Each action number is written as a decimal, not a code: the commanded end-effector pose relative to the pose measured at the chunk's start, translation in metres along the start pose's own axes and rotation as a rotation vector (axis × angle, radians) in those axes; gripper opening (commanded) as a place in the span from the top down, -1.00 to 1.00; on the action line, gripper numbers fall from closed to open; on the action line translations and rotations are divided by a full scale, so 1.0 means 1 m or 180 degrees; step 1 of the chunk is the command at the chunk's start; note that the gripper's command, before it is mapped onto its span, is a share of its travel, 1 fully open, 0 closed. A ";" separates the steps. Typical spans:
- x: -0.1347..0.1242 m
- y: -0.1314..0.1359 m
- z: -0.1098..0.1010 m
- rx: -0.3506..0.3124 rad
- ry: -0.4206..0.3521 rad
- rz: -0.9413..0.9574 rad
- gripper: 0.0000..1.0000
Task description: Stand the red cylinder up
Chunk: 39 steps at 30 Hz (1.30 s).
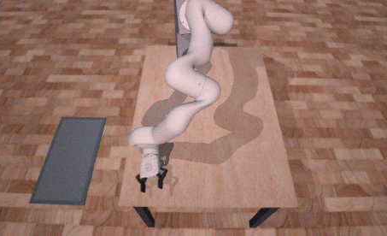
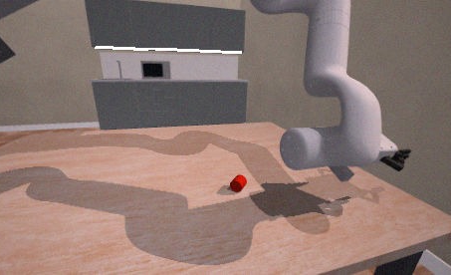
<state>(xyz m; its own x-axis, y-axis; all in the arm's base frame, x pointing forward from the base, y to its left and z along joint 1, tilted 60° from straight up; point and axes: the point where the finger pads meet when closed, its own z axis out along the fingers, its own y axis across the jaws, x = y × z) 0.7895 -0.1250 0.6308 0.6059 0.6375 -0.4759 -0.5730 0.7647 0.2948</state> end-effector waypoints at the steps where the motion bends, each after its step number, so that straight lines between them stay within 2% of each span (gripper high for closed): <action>1: -0.001 0.000 0.001 -0.0003 -0.0004 -0.0002 -1.00; 18: -0.001 0.000 0.001 -0.0002 -0.0002 -0.0002 -1.00; 20: 0.001 0.001 0.000 0.0019 0.0055 -0.0001 -1.00; 23: 0.010 0.003 -0.007 0.0141 0.0384 -0.0002 -1.00; 25: 0.021 0.007 -0.021 0.0288 0.0798 -0.0015 -1.00; 26: 0.021 0.007 -0.021 0.0288 0.0798 -0.0015 -1.00; 27: 0.028 0.010 -0.032 0.0376 0.1058 -0.0031 -1.00; 29: 0.028 0.010 -0.032 0.0376 0.1058 -0.0031 -1.00; 30: 0.035 0.015 -0.048 0.0471 0.1349 -0.0055 -1.00; 34: 0.035 0.015 -0.048 0.0471 0.1349 -0.0055 -1.00; 35: 0.042 0.020 -0.068 0.0569 0.1662 -0.0088 -1.00; 36: 0.042 0.020 -0.068 0.0569 0.1662 -0.0088 -1.00; 37: 0.048 0.026 -0.092 0.0667 0.1992 -0.0132 -1.00; 39: 0.048 0.026 -0.092 0.0667 0.1992 -0.0132 -1.00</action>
<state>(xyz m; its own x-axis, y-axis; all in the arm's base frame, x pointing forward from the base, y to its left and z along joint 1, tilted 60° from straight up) 0.7687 -0.0923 0.5646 0.2899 0.5374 -0.7919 -0.4520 0.8062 0.3817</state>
